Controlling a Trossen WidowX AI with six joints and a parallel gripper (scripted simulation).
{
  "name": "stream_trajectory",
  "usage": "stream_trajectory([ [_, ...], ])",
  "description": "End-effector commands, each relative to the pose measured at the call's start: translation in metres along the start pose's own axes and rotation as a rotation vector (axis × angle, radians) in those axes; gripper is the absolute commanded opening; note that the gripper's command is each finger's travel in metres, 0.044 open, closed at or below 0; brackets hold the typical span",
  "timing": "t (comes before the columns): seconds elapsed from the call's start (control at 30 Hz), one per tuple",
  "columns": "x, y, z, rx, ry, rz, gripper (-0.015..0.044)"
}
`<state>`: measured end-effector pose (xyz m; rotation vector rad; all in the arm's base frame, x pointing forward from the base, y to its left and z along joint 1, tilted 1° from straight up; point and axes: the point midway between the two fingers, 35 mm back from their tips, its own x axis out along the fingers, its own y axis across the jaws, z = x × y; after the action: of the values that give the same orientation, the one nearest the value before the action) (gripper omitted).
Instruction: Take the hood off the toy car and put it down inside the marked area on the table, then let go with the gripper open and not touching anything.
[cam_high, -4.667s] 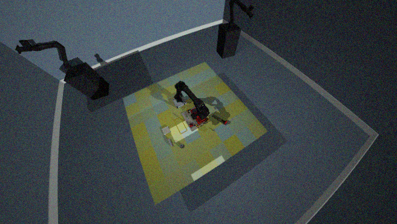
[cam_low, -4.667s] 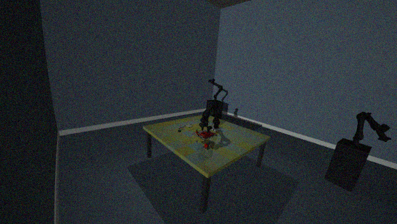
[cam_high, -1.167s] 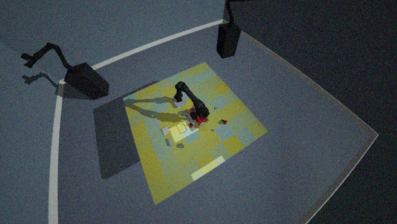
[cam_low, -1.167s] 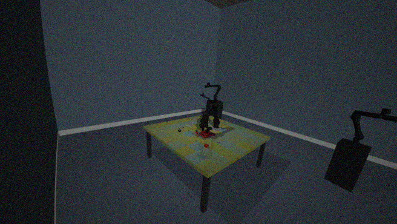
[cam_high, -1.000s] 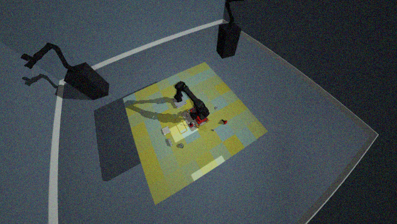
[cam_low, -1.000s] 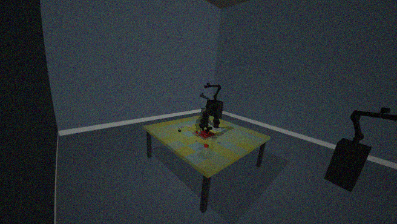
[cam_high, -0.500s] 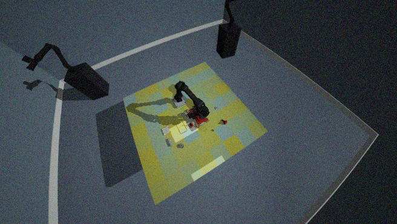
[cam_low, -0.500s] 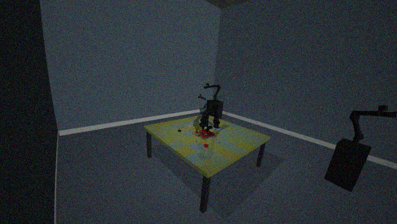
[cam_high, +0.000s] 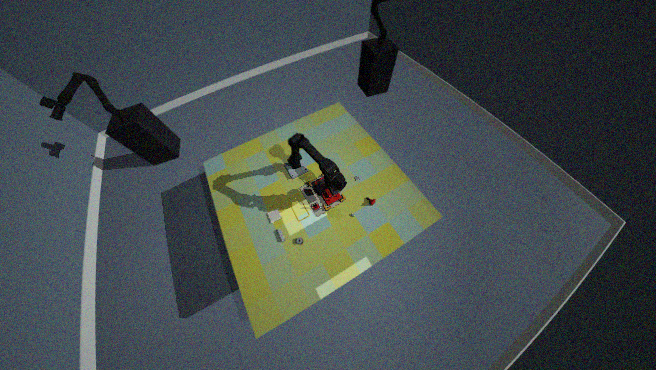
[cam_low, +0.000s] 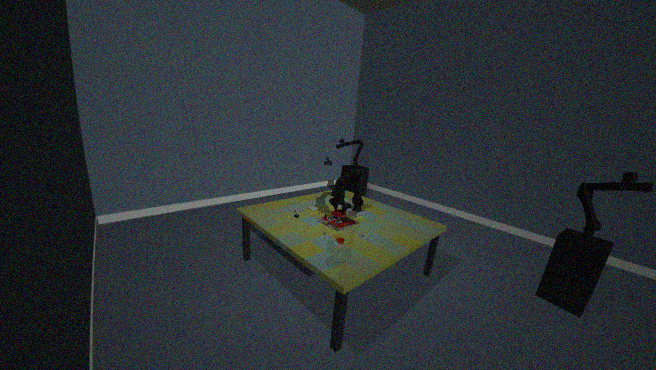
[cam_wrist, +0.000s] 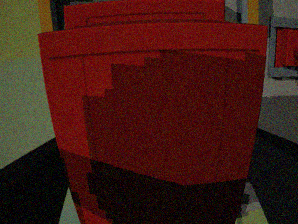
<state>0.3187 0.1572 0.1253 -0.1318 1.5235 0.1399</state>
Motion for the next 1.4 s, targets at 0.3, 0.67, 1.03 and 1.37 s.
stream_trajectory([
  [0.3,0.0,-0.042,0.005,-0.001,0.002,-0.002,0.0],
  [0.67,-0.001,-0.082,0.005,0.002,-0.001,-0.004,0.0],
  [1.03,-0.003,-0.121,0.0,0.006,-0.005,-0.006,0.0],
  [1.37,-0.005,-0.156,-0.008,0.004,-0.006,-0.009,0.0],
])
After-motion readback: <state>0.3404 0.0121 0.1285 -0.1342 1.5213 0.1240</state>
